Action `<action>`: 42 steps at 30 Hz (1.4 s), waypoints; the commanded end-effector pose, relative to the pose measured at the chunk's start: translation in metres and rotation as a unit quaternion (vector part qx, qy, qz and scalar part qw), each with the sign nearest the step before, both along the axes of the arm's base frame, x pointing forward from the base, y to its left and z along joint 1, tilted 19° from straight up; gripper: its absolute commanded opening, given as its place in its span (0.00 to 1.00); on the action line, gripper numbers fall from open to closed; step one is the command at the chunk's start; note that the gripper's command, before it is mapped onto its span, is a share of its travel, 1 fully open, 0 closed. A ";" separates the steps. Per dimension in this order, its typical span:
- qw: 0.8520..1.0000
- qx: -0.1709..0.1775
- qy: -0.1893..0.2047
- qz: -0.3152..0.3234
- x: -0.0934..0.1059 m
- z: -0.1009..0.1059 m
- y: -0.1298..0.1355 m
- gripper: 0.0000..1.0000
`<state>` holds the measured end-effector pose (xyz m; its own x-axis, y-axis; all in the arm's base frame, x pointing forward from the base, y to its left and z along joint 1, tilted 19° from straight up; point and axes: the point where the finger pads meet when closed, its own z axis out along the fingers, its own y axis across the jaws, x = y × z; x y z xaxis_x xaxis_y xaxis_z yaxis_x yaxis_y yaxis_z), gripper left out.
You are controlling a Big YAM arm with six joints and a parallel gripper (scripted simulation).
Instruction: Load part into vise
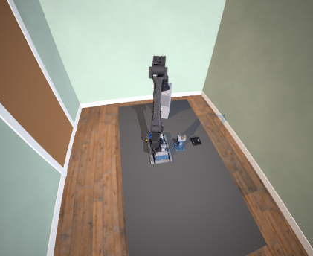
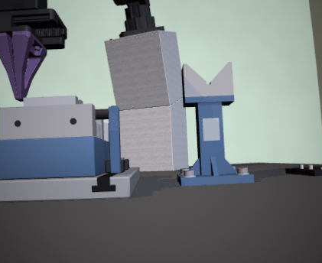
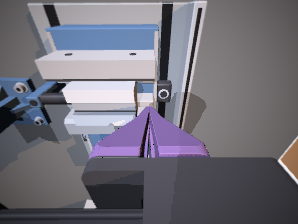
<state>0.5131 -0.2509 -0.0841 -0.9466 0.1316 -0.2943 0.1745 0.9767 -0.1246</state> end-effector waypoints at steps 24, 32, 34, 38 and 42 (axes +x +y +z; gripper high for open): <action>1.000 -0.004 -0.012 0.003 -0.007 0.065 0.011 0.00; 1.000 0.001 0.000 0.003 -0.010 0.052 0.013 0.00; 1.000 0.000 -0.002 0.003 -0.009 0.054 0.012 0.00; 1.000 0.000 -0.003 0.003 -0.008 0.054 0.012 0.00; 1.000 0.000 -0.003 0.003 -0.008 0.054 0.012 0.00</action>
<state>0.5006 -0.2442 -0.0305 -0.9443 0.1292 -0.3025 0.1743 0.9765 -0.1270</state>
